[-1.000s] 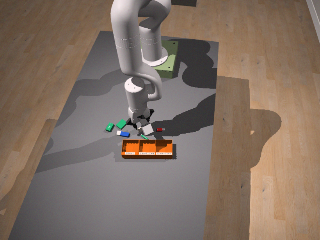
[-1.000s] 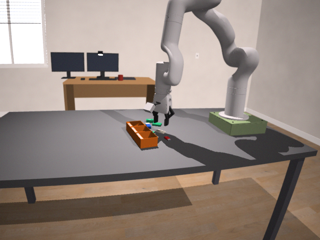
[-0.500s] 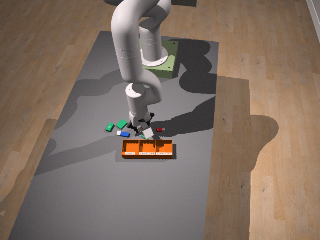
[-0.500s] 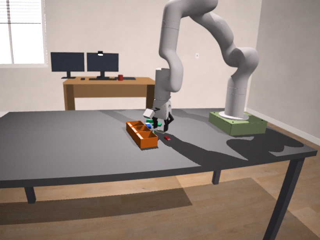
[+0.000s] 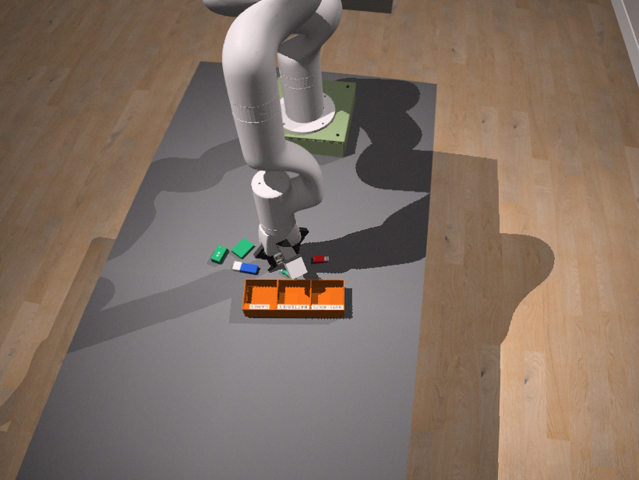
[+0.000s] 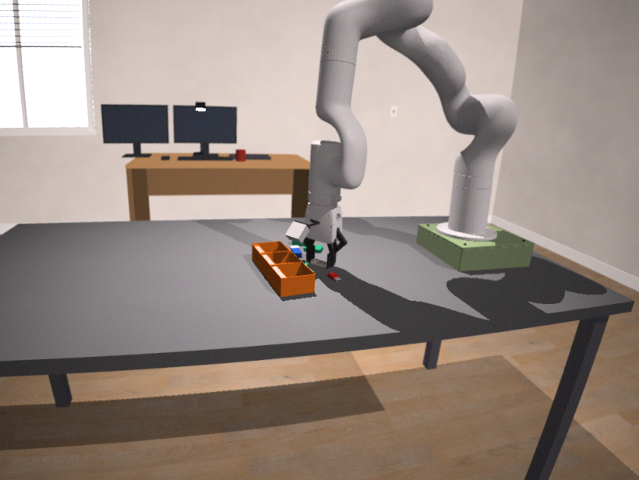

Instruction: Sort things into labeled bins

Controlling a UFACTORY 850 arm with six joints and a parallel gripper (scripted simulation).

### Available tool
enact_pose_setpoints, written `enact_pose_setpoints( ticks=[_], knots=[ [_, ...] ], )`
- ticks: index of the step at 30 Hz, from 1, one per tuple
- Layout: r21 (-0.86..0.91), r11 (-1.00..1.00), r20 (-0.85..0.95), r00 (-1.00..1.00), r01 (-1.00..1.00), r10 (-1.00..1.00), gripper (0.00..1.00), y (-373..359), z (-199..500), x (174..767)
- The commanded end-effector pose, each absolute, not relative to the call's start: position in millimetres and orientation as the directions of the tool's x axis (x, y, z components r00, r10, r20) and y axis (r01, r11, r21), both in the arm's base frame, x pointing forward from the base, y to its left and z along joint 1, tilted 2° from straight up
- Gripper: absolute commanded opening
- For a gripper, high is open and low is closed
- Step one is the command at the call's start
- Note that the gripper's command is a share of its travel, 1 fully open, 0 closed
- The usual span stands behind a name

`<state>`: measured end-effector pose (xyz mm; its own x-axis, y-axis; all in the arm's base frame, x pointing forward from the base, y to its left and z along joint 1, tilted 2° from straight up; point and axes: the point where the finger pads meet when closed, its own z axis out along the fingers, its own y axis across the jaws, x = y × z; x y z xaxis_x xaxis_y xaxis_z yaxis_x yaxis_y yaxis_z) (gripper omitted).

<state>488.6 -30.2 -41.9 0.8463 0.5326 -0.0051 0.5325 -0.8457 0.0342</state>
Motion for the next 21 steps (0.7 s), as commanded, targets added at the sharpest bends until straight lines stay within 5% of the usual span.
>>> enact_pose_setpoints(
  ticks=[1, 5, 6, 21],
  knots=[
    [0.037, -0.846, -0.004, 0.846, 0.532, 0.533, 0.71, -30.2, -41.5, 489.4],
    [0.037, -0.846, -0.004, 0.846, 0.532, 0.533, 0.71, -30.2, -41.5, 489.4],
    [0.037, -0.846, -0.004, 0.846, 0.532, 0.533, 0.0, -30.2, -41.5, 489.4],
    [0.037, -0.846, -0.004, 0.846, 0.532, 0.533, 0.0, -30.2, -41.5, 489.3]
  ],
)
